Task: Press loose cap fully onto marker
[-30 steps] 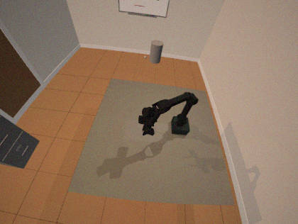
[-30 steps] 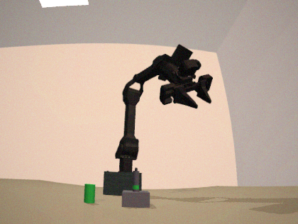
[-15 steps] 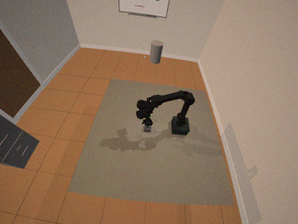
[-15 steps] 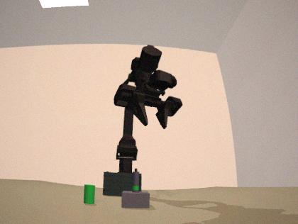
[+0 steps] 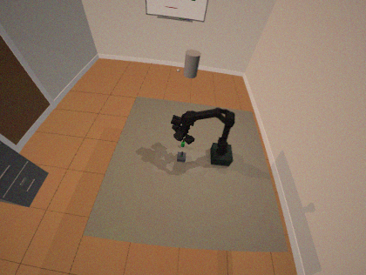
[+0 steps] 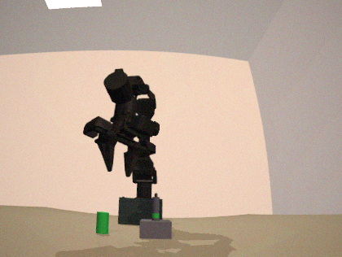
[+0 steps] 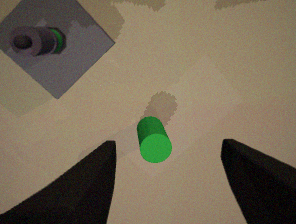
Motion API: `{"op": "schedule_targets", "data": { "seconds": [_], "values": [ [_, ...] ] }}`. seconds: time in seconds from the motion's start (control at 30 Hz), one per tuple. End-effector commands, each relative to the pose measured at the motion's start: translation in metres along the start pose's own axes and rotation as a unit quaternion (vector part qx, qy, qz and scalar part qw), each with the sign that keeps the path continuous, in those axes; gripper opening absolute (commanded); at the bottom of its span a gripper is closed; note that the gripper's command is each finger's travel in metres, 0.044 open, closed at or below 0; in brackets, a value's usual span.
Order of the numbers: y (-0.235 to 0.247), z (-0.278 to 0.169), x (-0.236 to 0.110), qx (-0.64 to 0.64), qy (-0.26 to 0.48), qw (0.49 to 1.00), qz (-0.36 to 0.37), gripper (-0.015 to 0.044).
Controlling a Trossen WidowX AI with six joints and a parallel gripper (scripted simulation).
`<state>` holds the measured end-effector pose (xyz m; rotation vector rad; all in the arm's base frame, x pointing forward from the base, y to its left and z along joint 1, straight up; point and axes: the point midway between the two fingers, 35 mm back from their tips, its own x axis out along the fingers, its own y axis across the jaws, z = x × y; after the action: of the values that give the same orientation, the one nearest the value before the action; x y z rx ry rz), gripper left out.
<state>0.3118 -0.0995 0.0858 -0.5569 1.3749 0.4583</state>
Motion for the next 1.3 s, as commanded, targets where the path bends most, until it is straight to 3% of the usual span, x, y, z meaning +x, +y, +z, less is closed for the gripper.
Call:
{"op": "schedule_targets", "data": {
  "seconds": [0.0,0.33,0.5,1.27],
  "values": [
    [-0.004,-0.046,0.019,-0.076,0.043,0.995,0.038,0.0244],
    [-0.009,-0.045,0.019,-0.076,0.043,0.995,0.038,0.0244],
    [-0.007,-0.049,0.054,-0.076,0.043,0.995,0.038,0.0244],
    [-0.003,-0.049,0.085,-0.076,0.043,0.995,0.038,0.0244]
  ]
}}
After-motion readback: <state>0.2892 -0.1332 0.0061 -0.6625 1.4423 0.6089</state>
